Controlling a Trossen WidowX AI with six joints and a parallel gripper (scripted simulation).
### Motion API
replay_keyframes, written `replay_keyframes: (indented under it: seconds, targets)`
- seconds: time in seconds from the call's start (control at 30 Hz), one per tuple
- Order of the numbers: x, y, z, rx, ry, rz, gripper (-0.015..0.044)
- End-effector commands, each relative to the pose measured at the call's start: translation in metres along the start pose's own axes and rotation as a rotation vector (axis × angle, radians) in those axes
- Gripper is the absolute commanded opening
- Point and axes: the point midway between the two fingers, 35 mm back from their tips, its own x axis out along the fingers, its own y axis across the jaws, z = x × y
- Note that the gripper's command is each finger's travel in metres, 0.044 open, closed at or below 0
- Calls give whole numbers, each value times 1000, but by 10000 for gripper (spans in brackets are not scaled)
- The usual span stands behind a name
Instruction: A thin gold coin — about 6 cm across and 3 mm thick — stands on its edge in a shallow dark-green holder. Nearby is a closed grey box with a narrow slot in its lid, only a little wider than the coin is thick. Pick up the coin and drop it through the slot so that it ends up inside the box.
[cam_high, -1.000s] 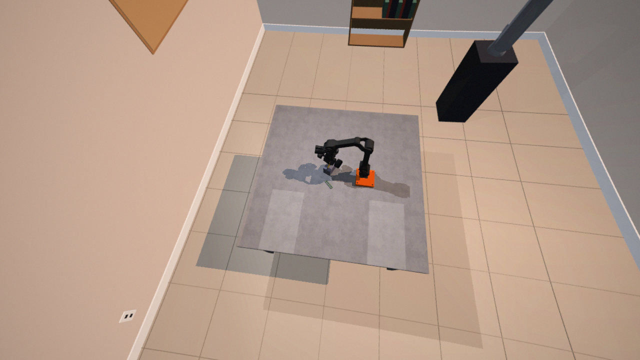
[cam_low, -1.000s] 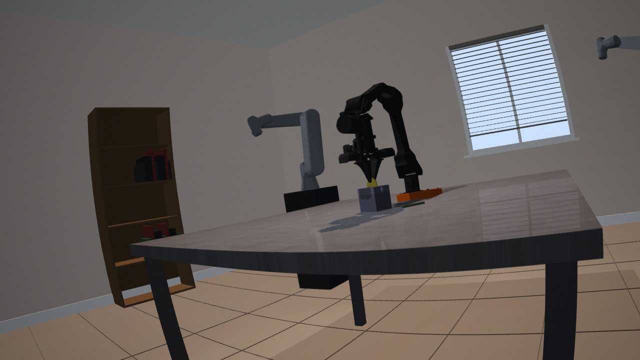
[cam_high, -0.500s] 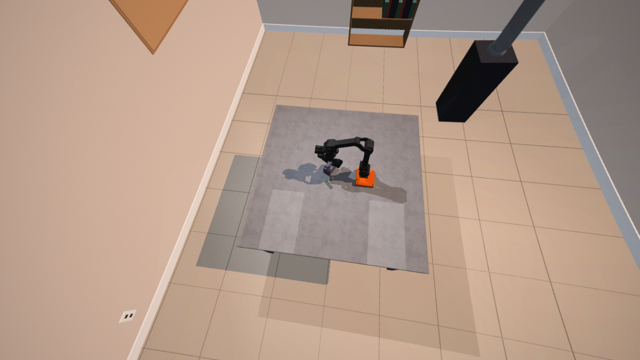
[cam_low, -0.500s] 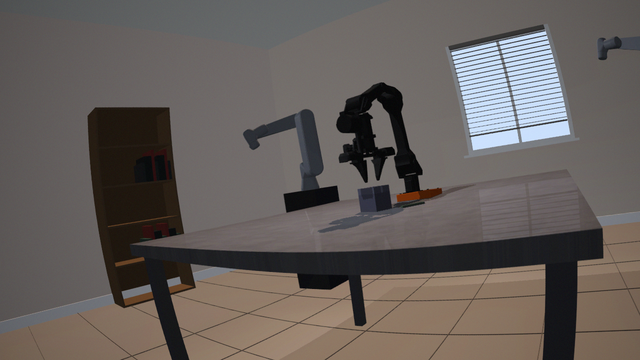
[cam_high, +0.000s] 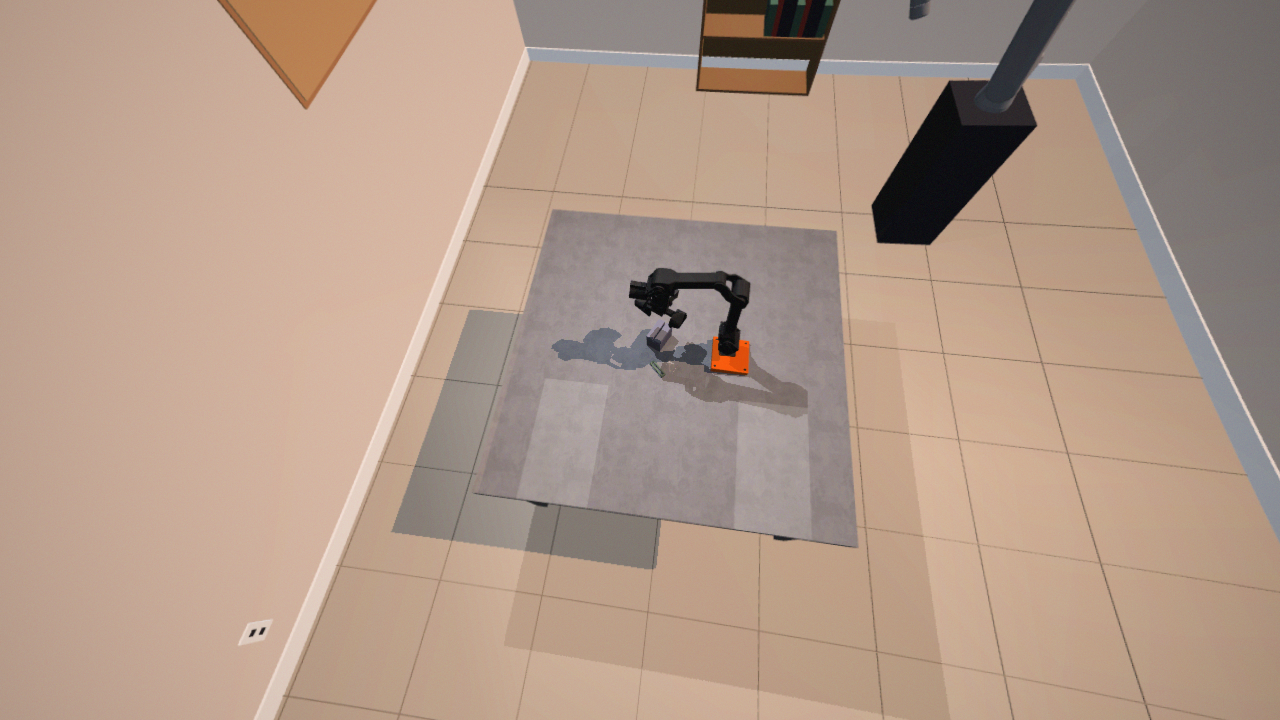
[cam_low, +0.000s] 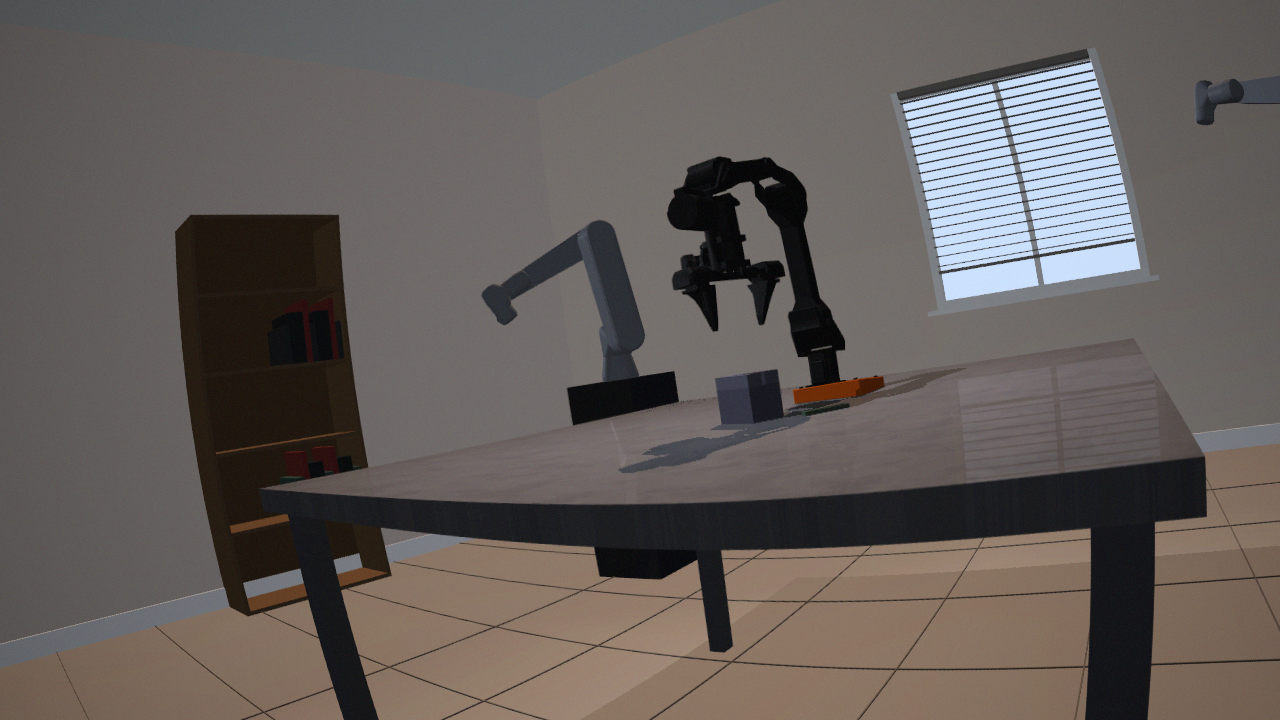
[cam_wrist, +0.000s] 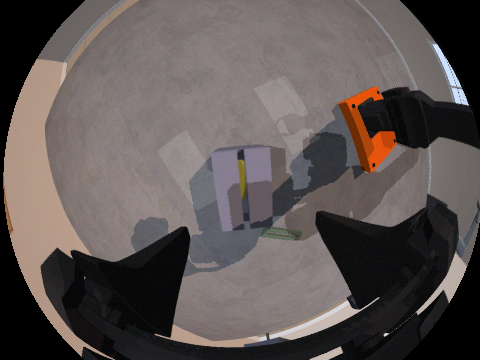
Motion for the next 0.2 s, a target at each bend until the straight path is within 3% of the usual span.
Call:
replay_keyframes:
  seconds: [0.0, 0.17]
  targets:
    - [-4, -1, 1, 3, 0, -1, 440]
    - [-4, -1, 1, 3, 0, -1, 440]
